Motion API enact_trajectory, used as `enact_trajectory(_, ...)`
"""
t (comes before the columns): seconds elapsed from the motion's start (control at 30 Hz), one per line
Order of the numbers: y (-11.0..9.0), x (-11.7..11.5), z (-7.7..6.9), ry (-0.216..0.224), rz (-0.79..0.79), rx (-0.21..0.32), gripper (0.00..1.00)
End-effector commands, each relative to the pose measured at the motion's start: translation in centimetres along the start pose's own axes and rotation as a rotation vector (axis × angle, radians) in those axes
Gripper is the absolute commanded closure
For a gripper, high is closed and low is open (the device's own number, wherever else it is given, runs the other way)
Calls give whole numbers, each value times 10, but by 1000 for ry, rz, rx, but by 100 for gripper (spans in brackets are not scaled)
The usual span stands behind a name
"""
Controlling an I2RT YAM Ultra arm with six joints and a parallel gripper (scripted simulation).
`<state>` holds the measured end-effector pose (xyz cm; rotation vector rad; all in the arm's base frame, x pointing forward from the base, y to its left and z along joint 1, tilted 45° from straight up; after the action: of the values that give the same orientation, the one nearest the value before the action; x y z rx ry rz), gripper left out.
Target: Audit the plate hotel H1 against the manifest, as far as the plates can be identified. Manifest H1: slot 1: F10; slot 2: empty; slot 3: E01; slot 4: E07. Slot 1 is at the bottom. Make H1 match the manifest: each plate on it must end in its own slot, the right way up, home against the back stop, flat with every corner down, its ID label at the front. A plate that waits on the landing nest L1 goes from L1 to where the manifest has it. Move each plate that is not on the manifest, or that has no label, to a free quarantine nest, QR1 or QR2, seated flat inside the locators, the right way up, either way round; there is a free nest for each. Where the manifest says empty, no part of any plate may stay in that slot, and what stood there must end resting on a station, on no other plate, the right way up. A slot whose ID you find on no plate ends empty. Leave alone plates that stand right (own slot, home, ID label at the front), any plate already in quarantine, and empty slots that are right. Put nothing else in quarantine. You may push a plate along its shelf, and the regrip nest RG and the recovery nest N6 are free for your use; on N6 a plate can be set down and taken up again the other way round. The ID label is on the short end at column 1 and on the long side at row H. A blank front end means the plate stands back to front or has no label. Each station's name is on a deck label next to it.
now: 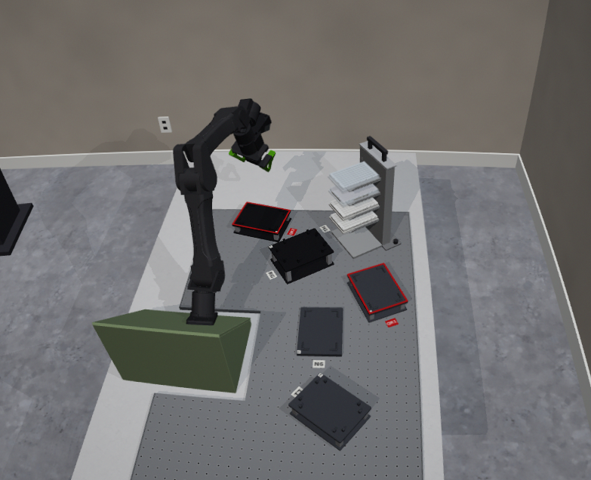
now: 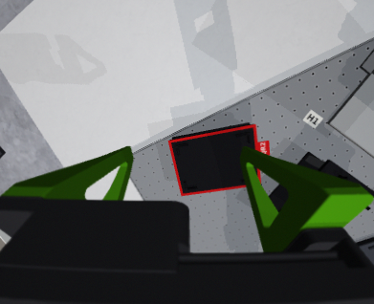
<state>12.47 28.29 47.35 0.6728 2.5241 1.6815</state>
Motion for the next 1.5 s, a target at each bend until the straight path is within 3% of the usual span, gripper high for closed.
enact_trajectory(0.0,3,1,-5,1,-3,-15,0)
enact_trajectory(0.53,3,1,-5,1,-3,-15,0)
enact_trajectory(0.57,1,-2,-4,-22,4,-5,100)
enact_trajectory(0.67,-3,-10,-3,-93,24,27,100)
enact_trajectory(0.87,-12,-27,-1,-101,25,31,100)
enact_trajectory(1.03,-21,-40,1,-198,62,93,100)
enact_trajectory(1.3,-31,-57,3,-199,61,94,100)
enact_trajectory(1.47,-41,-70,4,-292,102,158,100)
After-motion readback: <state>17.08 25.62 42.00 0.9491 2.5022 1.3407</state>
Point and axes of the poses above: the point where the finger pads meet when closed, its own z axis out along the fingers, its own x axis across the jaws, y = z × x, the point moved 1 cm from there along -z, back along the fingers, and after that the axes turned 10 degrees about -z, right-handed, at the moved point
